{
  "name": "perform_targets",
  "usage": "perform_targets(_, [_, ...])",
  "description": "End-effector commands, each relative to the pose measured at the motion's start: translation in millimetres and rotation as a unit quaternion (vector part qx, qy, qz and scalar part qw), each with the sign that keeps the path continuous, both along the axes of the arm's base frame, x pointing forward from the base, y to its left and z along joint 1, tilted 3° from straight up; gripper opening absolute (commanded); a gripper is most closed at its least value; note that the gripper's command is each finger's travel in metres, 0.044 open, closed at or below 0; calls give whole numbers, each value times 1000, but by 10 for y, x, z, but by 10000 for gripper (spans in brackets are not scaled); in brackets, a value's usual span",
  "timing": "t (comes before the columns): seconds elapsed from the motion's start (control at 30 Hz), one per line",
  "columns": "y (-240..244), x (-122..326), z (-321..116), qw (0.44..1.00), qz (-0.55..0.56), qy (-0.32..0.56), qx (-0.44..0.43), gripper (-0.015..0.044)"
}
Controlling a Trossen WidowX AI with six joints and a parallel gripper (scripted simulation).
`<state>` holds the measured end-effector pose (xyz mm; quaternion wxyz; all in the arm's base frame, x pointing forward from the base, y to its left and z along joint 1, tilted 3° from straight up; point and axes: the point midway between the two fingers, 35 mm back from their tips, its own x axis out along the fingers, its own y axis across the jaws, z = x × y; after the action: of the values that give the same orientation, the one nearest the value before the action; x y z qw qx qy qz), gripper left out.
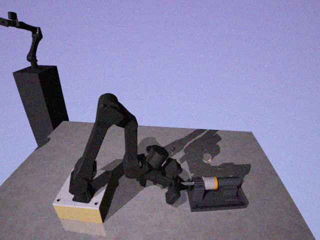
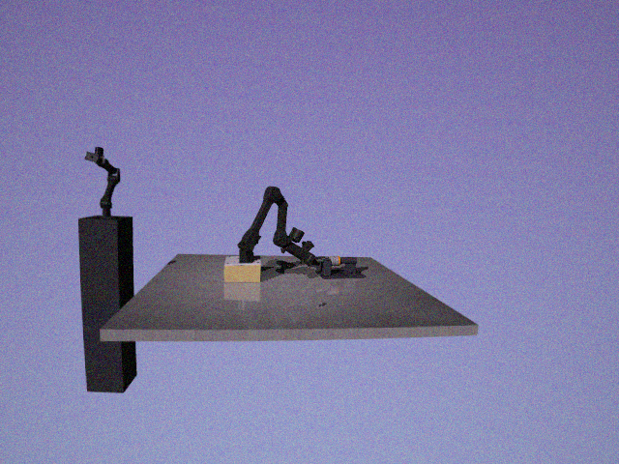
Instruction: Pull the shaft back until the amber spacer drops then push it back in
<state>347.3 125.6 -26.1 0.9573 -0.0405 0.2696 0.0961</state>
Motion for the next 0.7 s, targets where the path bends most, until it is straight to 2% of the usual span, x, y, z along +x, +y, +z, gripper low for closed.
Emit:
perform_targets(0.0, [-8,-14,-4,1000,-2,1,1,0])
perform_targets(0.67, [-12,-34,-4,1000,-2,1,1,0])
